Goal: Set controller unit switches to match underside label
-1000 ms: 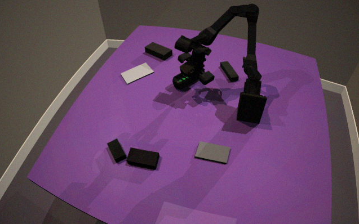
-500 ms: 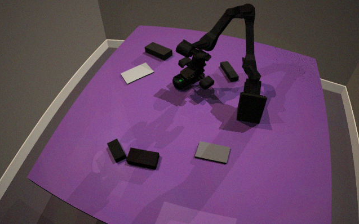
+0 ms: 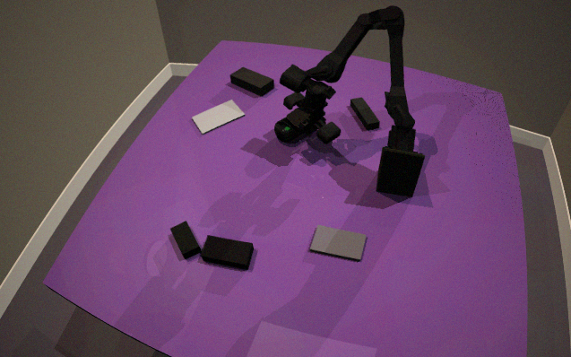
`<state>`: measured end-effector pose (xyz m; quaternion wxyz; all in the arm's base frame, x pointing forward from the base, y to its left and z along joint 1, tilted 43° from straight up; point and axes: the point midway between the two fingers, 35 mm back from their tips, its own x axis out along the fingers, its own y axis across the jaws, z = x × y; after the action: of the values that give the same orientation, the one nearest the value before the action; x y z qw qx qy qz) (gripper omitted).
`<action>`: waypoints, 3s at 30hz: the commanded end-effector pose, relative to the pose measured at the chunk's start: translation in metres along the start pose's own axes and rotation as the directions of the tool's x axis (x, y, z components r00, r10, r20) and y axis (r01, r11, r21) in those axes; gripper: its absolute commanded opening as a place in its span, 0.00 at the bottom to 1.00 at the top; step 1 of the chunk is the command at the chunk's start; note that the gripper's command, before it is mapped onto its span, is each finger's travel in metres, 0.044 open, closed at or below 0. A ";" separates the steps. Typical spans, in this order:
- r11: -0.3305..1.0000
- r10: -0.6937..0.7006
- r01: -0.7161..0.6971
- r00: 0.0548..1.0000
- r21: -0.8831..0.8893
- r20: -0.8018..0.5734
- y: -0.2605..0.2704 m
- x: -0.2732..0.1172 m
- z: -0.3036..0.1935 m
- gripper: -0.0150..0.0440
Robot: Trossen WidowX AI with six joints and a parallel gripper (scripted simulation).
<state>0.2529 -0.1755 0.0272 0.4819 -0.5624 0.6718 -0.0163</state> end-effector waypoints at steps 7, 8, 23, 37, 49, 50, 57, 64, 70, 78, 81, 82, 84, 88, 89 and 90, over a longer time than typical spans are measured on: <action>1.000 0.003 -0.003 1.000 -0.006 0.001 -0.006 0.002 0.001 0.25; 1.000 0.002 -0.002 1.000 -0.006 0.001 -0.007 0.002 0.001 0.25; 1.000 0.006 -0.006 1.000 -0.007 0.005 -0.014 -0.015 0.002 0.25; 0.989 0.144 -0.144 0.990 -0.009 0.003 -0.024 -0.044 0.001 0.25; 0.980 0.200 -0.200 0.980 -0.010 0.004 -0.032 -0.044 0.000 0.25; 0.980 0.200 -0.200 0.980 -0.010 0.004 -0.032 -0.044 0.000 0.25; 0.979 0.202 -0.202 0.979 -0.010 0.005 -0.042 -0.093 0.000 0.57; 0.979 0.202 -0.202 0.979 -0.010 0.006 -0.042 -0.093 0.000 0.61; 0.979 0.202 -0.202 0.979 -0.010 0.006 -0.042 -0.093 0.000 0.34; 0.979 0.202 -0.202 0.979 -0.010 0.006 -0.042 -0.093 0.000 0.25; 0.979 0.202 -0.202 0.979 -0.010 0.006 -0.042 -0.093 0.000 0.25; 0.979 0.202 -0.202 0.979 -0.010 0.006 -0.042 -0.093 0.000 0.25; 0.979 0.203 -0.203 0.979 -0.016 0.007 -0.042 -0.093 0.001 0.30; 0.979 0.203 -0.203 0.979 -0.016 0.007 -0.042 -0.093 0.001 0.48; 0.979 0.203 -0.203 0.979 -0.016 0.007 -0.042 -0.093 0.001 0.52; 0.979 0.203 -0.203 0.979 -0.016 0.007 -0.042 -0.093 0.001 0.57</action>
<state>0.2757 -0.1189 0.1089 0.4798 -0.4943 0.7238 0.0406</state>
